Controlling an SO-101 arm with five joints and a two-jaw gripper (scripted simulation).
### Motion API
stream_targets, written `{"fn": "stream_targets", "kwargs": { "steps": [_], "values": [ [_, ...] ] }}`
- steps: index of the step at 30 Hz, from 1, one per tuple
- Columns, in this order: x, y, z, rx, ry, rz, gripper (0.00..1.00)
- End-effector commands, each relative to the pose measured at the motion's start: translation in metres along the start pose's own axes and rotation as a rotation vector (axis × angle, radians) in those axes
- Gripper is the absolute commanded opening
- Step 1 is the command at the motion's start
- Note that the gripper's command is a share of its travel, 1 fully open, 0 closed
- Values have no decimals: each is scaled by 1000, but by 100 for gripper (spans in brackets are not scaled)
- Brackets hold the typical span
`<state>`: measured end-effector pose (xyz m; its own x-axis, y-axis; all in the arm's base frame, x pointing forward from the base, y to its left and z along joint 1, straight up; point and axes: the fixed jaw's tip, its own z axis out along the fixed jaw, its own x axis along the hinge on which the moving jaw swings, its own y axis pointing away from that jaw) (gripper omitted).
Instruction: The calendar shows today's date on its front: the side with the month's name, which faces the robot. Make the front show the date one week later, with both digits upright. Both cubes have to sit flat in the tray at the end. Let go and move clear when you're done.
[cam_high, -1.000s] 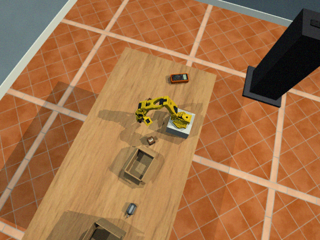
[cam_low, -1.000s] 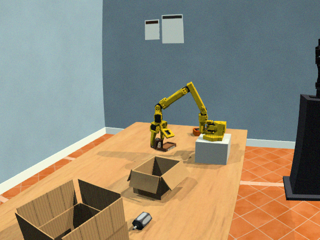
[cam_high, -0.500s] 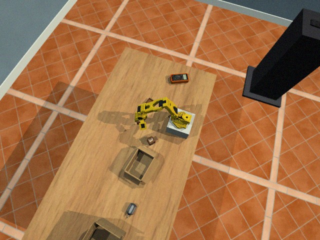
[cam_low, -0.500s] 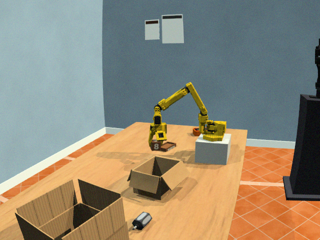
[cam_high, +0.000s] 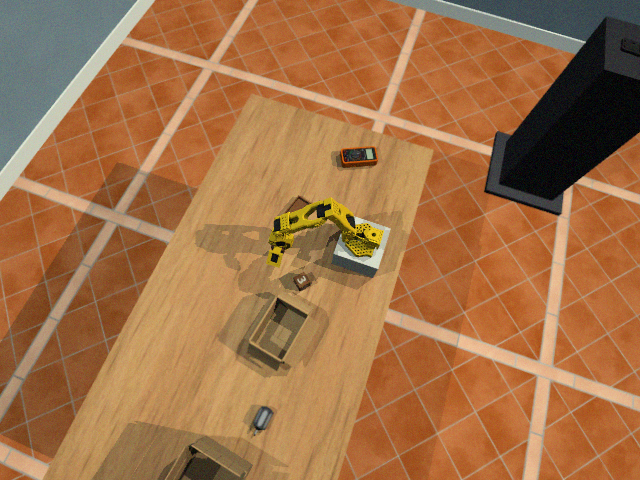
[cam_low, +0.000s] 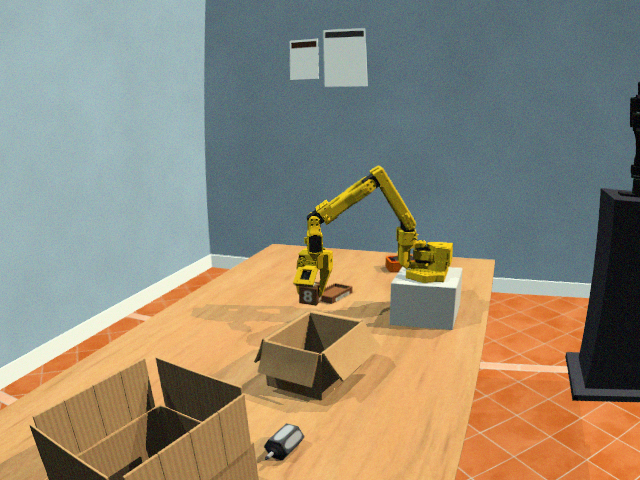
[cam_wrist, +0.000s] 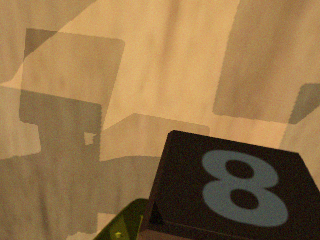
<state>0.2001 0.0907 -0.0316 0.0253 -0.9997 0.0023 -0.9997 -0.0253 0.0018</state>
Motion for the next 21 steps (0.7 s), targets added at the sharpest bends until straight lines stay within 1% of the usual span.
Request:
{"fn": "stream_targets", "kwargs": {
  "steps": [1, 12, 14, 21],
  "values": [
    [-8, 2, 0, -10, 4, 138, 0],
    [-25, 5, 2, -9, 6, 504, 0],
    [-25, 5, 2, -9, 6, 504, 0],
    [-33, 7, 3, -8, 7, 698, 0]
  ]
}}
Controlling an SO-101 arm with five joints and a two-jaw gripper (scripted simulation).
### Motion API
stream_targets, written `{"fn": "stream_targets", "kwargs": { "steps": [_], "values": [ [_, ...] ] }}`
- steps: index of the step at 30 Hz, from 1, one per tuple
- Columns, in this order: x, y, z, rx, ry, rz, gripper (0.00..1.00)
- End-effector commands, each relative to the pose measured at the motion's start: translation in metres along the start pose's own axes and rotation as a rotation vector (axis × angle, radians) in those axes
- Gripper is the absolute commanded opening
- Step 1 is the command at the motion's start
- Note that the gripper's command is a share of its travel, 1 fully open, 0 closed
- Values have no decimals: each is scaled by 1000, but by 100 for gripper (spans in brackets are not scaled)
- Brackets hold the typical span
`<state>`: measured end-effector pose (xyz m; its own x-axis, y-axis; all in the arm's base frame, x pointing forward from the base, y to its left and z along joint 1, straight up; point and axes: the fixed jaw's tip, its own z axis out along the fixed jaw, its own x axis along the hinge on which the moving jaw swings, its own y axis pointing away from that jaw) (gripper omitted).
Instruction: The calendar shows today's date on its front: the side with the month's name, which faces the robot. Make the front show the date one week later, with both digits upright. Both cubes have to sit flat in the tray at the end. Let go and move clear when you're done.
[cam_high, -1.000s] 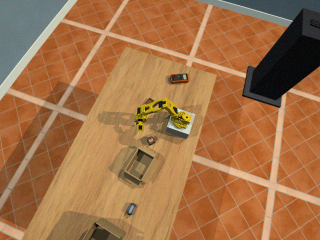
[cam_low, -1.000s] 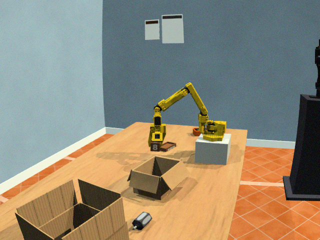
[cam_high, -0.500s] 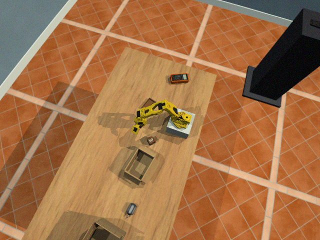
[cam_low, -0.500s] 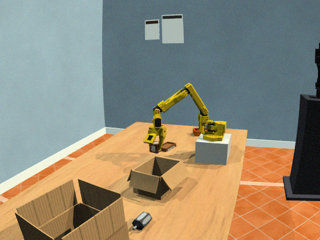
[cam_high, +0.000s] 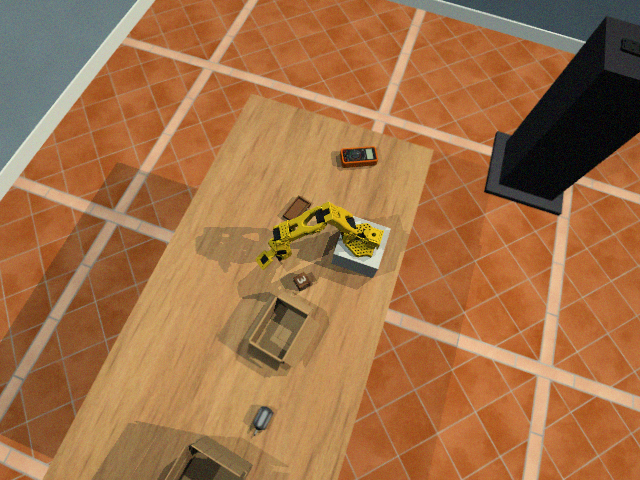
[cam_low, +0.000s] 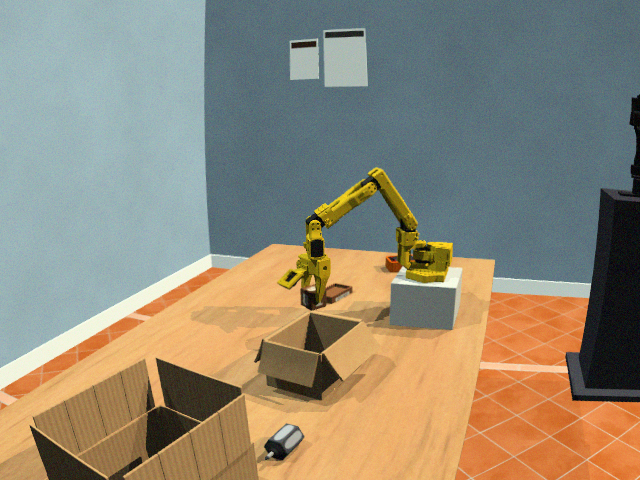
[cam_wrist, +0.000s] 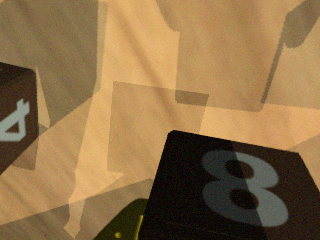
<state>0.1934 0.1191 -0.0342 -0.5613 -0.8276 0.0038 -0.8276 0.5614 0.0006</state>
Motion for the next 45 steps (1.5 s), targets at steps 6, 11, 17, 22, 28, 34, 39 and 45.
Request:
{"fn": "stream_targets", "kwargs": {
  "steps": [6, 11, 17, 22, 28, 34, 39, 45],
  "values": [
    [-7, 8, 1, -4, 9, 211, 0],
    [-9, 10, 1, -3, 9, 267, 0],
    [-11, 13, 2, -3, 9, 356, 0],
    [-13, 15, 2, -3, 9, 406, 0],
    [-13, 16, 2, -2, 9, 433, 0],
    [-14, 17, 2, -2, 9, 454, 0],
    [-14, 17, 2, -2, 9, 459, 0],
    [-16, 20, 1, -2, 8, 464, 0]
  ]
}}
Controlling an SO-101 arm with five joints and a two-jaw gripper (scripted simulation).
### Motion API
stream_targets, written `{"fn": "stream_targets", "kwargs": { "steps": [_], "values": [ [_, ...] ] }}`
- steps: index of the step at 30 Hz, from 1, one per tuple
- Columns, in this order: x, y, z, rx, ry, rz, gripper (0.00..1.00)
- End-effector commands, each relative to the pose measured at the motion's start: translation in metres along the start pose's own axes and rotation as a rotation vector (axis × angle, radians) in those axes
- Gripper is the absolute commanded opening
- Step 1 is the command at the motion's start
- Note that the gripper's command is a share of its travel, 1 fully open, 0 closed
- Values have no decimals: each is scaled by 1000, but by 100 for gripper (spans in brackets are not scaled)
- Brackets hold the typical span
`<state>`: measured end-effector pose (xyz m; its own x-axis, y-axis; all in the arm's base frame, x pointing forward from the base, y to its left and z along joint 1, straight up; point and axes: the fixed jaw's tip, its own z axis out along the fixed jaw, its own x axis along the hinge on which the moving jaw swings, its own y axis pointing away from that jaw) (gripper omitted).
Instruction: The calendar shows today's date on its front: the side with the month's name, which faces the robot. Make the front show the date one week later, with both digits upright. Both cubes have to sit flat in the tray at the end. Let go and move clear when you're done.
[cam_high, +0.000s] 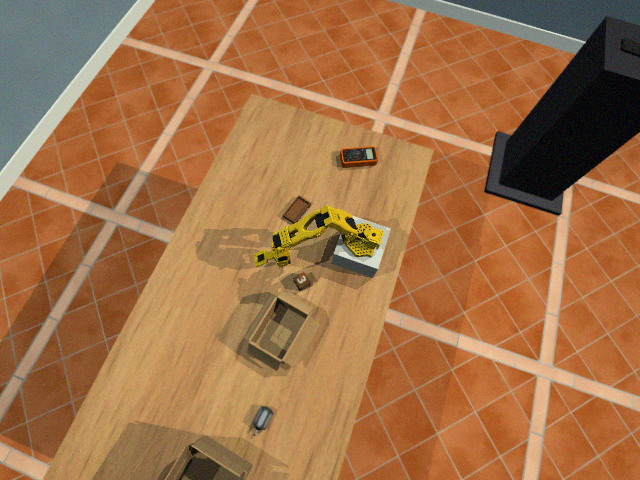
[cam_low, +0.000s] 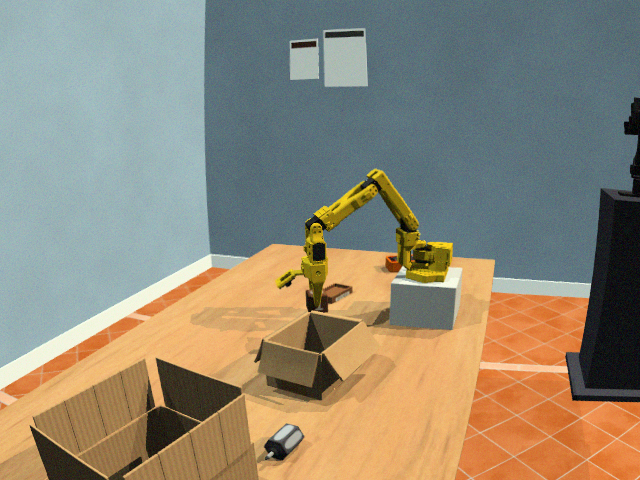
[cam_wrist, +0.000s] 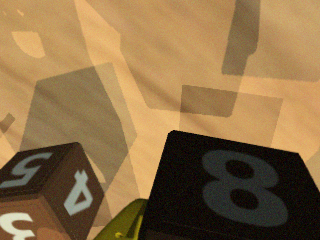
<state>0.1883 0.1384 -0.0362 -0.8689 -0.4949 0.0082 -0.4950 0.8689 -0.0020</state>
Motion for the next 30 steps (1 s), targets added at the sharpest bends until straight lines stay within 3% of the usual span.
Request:
{"fn": "stream_targets", "kwargs": {
  "steps": [1, 30],
  "values": [
    [0, 6, -1, -1, 3, 7, 0],
    [0, 6, 5, -1, 3, 7, 0]
  ]
}}
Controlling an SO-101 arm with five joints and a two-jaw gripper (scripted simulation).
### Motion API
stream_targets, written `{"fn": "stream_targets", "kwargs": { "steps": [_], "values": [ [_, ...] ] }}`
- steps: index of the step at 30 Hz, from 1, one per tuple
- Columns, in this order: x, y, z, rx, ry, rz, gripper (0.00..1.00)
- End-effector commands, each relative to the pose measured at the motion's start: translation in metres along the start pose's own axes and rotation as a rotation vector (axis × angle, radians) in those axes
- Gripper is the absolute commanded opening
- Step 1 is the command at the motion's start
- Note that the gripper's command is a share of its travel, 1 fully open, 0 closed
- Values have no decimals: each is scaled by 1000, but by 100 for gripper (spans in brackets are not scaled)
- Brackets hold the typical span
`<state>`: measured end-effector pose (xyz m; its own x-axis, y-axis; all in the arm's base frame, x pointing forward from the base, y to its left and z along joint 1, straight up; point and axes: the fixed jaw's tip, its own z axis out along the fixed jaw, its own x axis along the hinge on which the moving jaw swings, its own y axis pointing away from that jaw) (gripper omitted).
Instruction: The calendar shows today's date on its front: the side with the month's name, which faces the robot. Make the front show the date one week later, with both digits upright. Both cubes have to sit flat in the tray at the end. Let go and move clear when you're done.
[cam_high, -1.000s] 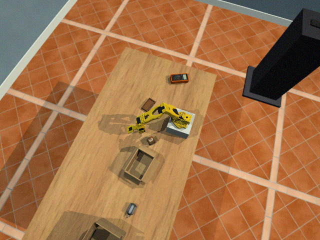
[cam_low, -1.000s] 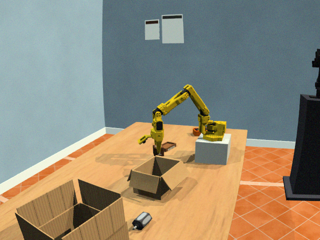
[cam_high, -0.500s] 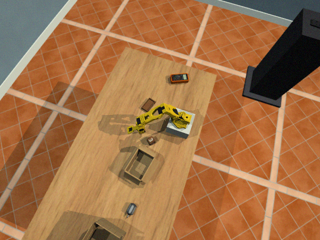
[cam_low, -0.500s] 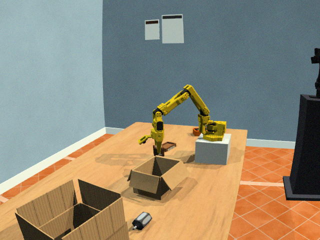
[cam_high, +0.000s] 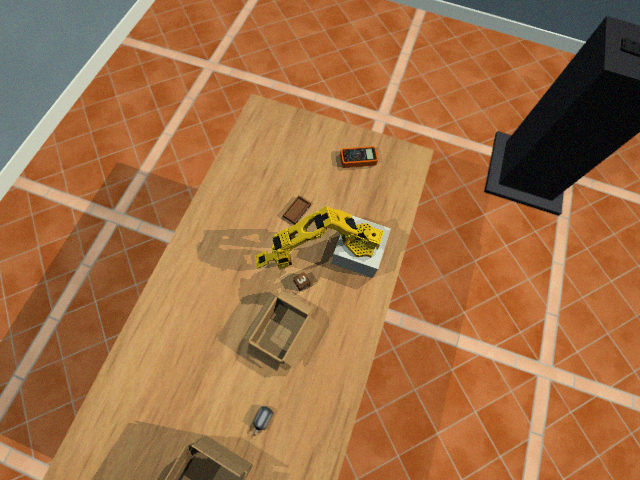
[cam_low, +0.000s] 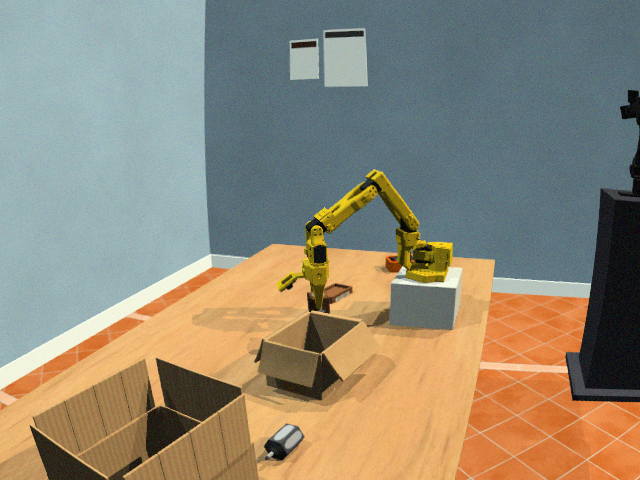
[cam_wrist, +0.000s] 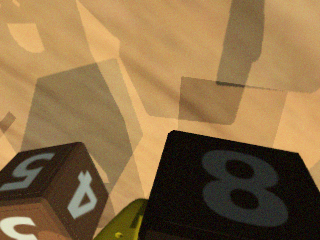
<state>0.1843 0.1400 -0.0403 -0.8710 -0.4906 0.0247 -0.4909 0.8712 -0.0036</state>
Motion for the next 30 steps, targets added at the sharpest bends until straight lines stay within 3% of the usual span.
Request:
{"fn": "stream_targets", "kwargs": {
  "steps": [1, 30],
  "values": [
    [-3, 2, 1, -2, -13, 3, 0],
    [-3, 2, 12, -2, -13, 3, 0]
  ]
}}
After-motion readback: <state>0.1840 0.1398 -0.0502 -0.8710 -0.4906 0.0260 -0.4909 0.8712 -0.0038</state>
